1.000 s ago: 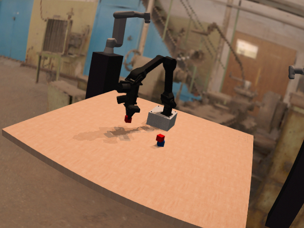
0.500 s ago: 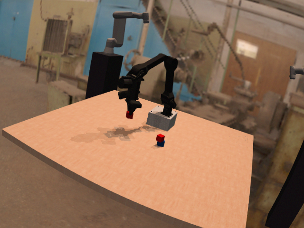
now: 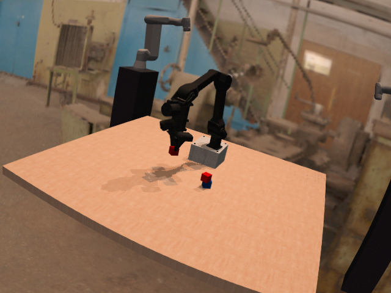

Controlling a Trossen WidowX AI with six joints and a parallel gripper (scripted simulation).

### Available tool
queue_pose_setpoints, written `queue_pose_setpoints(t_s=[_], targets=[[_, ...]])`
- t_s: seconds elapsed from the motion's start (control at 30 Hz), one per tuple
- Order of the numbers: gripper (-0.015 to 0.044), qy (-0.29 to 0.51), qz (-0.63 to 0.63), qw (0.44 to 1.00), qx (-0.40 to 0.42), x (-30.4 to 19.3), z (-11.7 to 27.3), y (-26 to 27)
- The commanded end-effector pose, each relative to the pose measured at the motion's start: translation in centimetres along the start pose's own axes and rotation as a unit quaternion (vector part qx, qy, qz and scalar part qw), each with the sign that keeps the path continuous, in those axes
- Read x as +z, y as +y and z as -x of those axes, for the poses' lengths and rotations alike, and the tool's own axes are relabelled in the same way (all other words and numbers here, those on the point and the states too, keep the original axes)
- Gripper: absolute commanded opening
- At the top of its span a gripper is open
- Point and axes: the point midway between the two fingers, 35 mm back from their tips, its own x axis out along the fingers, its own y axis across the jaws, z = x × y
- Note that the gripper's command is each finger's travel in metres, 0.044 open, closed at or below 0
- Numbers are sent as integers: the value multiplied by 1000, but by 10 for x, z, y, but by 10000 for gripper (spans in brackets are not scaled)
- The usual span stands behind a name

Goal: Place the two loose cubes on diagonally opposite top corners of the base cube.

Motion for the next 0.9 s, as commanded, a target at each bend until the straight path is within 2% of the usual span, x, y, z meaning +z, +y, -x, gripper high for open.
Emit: queue_pose_setpoints(t_s=[0.0, 0.87], targets=[[105, 2, 14, 1000, -1, -8, -3, 6], [105, 11, 114, 993, 1, -65, -6, 63]])
